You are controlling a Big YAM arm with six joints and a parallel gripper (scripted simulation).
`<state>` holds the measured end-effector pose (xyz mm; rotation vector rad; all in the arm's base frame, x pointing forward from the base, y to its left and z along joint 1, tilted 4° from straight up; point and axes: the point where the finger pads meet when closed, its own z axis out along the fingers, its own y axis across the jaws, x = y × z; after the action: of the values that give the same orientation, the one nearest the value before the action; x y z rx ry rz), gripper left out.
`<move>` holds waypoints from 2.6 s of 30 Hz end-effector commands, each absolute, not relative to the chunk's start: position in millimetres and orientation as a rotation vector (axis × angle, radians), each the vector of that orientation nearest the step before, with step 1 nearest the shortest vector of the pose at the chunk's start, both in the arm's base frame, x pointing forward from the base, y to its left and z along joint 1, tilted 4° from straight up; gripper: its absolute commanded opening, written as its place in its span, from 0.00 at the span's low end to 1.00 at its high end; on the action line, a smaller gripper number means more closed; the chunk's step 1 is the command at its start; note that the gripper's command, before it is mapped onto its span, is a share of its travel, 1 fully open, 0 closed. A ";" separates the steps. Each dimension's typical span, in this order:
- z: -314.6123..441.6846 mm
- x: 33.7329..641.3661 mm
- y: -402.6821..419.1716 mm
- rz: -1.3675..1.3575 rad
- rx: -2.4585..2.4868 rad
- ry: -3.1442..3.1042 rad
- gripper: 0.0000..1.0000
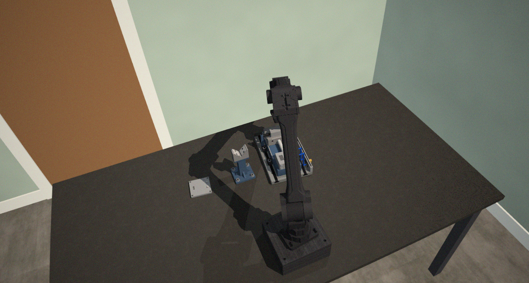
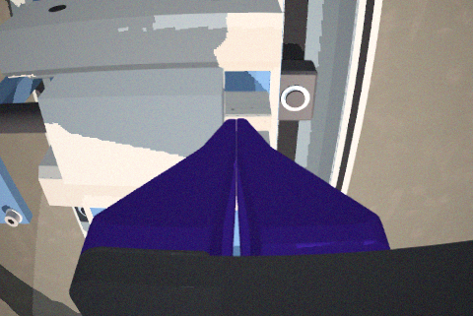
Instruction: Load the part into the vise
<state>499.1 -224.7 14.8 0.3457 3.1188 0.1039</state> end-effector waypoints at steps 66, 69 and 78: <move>99.5 507.7 -248.6 0.080 0.335 3.074 0.00; 105.9 512.2 -250.9 0.068 0.332 3.055 0.00; 103.0 510.1 -249.6 0.072 0.333 3.062 0.00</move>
<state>497.6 -235.1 74.0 0.3352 3.1225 0.1071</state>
